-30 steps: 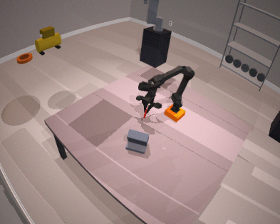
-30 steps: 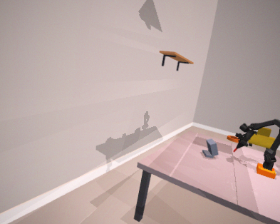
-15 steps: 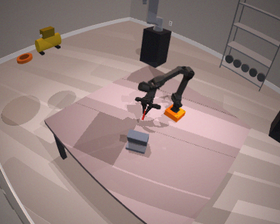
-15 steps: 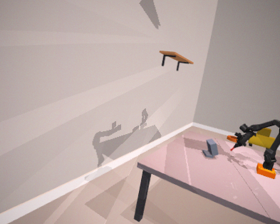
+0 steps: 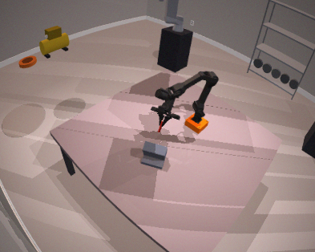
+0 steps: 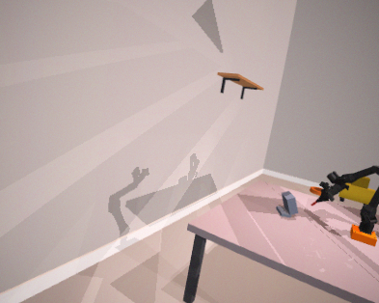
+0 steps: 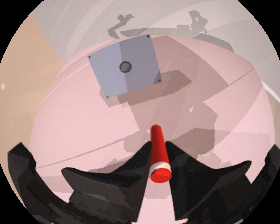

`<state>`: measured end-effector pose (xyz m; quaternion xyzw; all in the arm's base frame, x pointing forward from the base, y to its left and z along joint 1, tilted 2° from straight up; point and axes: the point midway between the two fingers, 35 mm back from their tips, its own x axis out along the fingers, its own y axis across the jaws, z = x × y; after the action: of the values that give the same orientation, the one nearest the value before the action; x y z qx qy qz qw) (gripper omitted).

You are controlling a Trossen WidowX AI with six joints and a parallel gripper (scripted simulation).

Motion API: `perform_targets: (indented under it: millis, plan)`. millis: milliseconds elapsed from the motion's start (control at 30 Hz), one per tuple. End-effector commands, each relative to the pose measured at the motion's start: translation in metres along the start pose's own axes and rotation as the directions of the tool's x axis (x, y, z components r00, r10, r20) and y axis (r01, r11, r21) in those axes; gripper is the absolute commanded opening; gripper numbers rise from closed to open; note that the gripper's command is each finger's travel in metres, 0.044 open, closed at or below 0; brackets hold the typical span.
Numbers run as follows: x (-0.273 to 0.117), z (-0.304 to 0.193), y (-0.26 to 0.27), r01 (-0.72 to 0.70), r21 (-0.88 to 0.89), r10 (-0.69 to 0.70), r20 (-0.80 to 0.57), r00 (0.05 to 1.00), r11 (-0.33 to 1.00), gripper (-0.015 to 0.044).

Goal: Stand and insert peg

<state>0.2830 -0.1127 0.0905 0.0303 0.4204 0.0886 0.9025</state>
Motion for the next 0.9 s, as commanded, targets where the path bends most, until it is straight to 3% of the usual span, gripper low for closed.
perform_targets:
  millis: [0,867]
  plan:
    - [0.003,0.0,0.002,-0.018,0.013,0.017,0.026,1.0,1.0,0.0]
    - [0.008,0.021,0.012,-0.108,0.0,0.105,0.228,0.968,0.994,0.0]
